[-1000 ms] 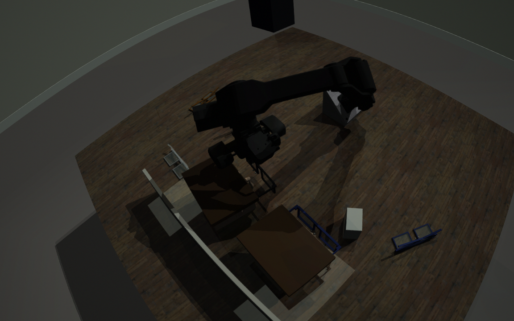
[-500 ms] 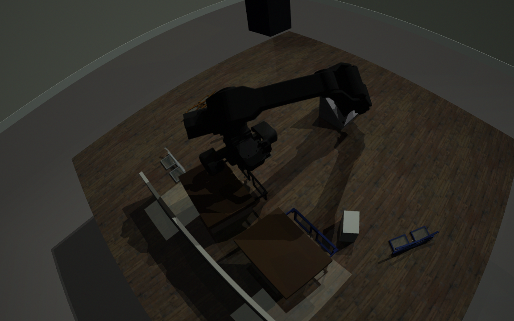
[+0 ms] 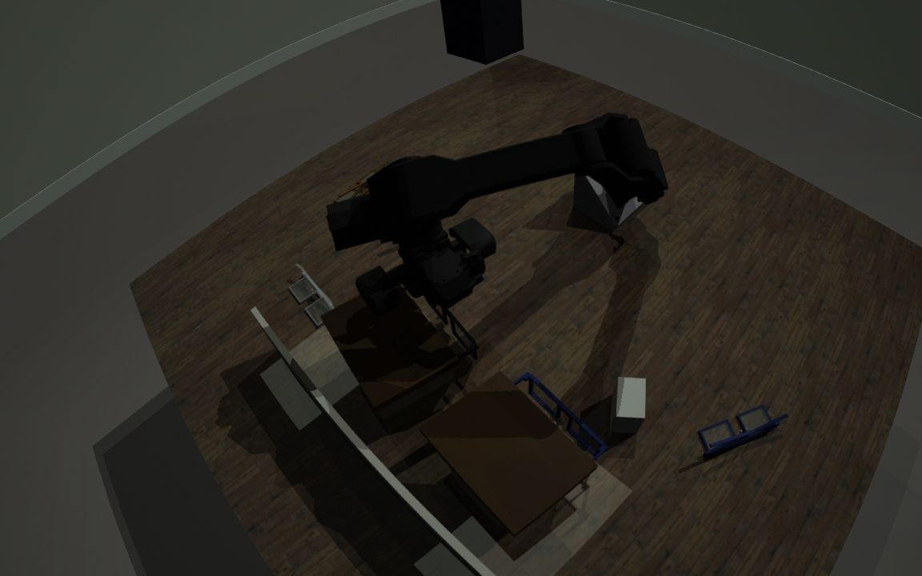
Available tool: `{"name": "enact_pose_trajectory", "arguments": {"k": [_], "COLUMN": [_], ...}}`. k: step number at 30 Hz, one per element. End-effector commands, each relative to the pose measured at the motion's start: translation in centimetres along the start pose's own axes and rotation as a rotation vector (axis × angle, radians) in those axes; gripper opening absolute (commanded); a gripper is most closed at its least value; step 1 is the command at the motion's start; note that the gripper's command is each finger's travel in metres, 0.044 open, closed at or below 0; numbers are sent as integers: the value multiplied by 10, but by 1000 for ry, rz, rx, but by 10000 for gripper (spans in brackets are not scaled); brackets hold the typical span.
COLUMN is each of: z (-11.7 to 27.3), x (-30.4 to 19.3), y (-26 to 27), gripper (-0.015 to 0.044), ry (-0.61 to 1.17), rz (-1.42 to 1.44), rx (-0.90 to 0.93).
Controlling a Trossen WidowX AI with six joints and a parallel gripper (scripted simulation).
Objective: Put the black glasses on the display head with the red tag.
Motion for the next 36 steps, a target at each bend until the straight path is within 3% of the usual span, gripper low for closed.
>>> {"name": "enact_pose_trajectory", "arguments": {"k": [1, 27, 31, 36], "z": [1, -5, -4, -4], "x": [1, 1, 1, 1], "y": [-1, -1, -2, -2], "gripper": [0, 0, 105, 107], "ry": [-1, -2, 5, 5], "rz": [-3, -3, 4, 4], "rx": [-5, -5, -3, -3]}}
Point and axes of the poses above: the point midway between the two fingers, 35 mm back from their tips, its own z axis back along the fingers, its own y axis across the jaws, x = y × z, the point moved 7 cm from there along z, back along the fingers, and after that the axes turned 13 degrees about z, right-handed, at the moved point
